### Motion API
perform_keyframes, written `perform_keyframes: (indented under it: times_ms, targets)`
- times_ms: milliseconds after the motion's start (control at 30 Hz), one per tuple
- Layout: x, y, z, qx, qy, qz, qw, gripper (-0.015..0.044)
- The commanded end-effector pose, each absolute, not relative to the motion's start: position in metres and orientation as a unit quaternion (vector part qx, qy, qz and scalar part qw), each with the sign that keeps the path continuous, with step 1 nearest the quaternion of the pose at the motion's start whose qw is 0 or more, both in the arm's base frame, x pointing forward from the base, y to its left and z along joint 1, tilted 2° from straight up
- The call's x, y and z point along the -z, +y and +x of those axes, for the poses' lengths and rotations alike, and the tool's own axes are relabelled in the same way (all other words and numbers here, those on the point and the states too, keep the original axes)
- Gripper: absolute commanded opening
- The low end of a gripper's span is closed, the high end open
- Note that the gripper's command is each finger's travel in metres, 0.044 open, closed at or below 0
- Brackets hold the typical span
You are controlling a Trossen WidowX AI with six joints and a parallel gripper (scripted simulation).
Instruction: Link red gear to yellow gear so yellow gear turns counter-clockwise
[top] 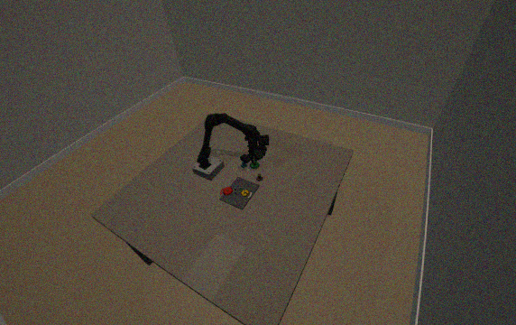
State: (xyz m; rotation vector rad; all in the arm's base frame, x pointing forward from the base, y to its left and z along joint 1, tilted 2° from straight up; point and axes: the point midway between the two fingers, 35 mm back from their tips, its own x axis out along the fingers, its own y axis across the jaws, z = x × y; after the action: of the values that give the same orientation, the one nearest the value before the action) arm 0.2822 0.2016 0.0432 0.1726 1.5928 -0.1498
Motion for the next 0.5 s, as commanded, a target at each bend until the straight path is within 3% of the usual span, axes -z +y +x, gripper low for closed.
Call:
perform_keyframes:
  times_ms: [0, 467]
  targets:
    - [-0.058, 0.203, 0.285, 0.063, 0.709, 0.082, 0.698, 0.0000]
    - [-0.095, 0.202, 0.286, 0.063, 0.708, 0.082, 0.698, 0.0000]
